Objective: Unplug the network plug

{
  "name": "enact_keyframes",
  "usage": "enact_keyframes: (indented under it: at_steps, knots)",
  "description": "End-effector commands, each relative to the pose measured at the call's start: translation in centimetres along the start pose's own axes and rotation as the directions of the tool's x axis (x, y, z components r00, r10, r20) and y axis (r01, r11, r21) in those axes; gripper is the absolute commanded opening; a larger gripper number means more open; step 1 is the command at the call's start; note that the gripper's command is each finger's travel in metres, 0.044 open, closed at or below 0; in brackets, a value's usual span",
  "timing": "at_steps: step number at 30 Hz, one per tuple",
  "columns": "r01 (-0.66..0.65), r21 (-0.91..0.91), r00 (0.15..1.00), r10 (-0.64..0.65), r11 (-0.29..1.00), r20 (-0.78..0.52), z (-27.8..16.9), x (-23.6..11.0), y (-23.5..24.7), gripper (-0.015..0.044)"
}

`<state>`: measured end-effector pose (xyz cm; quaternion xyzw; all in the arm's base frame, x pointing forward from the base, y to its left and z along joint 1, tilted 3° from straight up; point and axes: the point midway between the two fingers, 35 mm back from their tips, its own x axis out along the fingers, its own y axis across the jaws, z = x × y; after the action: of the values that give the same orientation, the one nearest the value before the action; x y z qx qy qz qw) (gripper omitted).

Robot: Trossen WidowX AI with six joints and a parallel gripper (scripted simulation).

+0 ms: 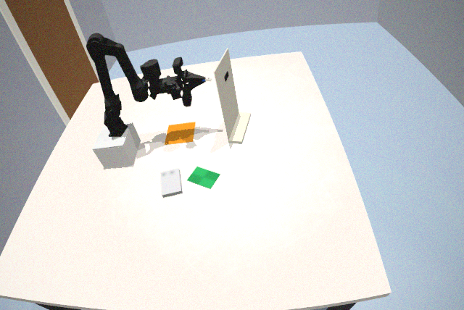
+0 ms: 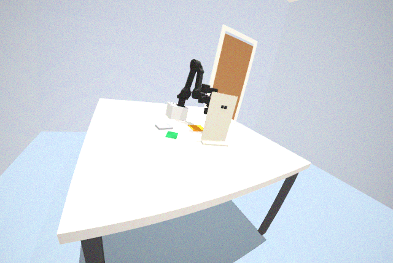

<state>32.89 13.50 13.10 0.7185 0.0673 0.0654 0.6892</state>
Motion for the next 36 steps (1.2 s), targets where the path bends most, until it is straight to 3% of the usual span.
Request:
enact_keyframes:
  at_steps: [1,36]
  knots:
    - [-0.009,0.008,1.000,0.009,1.000,0.001,-0.1,-0.4,0.3,0.0000]
    - [-0.005,0.005,1.000,0.005,1.000,0.001,-0.7,-1.7,3.7,0.0000]
